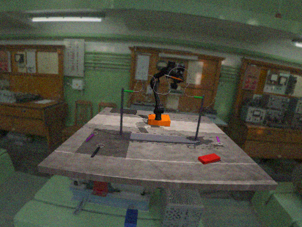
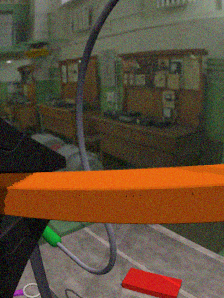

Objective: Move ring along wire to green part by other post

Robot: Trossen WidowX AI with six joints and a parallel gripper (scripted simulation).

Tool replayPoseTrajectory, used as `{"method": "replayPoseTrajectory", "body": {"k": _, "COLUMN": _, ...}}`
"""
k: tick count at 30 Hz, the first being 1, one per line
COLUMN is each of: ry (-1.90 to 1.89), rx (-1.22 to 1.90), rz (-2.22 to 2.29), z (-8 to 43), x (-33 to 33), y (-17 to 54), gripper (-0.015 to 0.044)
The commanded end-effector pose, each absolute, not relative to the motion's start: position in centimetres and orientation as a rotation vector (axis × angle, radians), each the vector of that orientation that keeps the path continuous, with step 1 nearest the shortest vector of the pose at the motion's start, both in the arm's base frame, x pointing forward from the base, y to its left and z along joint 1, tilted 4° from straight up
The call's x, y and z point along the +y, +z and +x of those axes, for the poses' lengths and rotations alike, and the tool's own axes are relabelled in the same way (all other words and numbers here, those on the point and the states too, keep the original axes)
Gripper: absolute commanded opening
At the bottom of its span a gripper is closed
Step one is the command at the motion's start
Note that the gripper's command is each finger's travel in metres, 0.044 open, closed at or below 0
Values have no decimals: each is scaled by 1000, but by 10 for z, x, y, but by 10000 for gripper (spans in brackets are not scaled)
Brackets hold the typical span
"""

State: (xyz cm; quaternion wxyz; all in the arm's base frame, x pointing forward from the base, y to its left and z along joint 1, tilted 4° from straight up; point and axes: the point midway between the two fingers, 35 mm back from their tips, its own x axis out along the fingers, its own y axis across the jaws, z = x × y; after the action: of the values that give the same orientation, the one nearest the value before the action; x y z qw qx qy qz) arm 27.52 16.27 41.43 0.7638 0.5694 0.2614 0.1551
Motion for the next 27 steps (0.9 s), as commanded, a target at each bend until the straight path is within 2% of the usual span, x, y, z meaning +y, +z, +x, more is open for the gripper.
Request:
{"method": "replayPoseTrajectory", "body": {"k": 1, "ry": 323, "rx": 563, "rz": 1186, "z": 275, "x": 162, "y": 414, "gripper": -150}}
{"method": "replayPoseTrajectory", "body": {"k": 27, "ry": 236, "rx": 557, "rz": 869, "z": 276, "x": 158, "y": 405, "gripper": -150}}
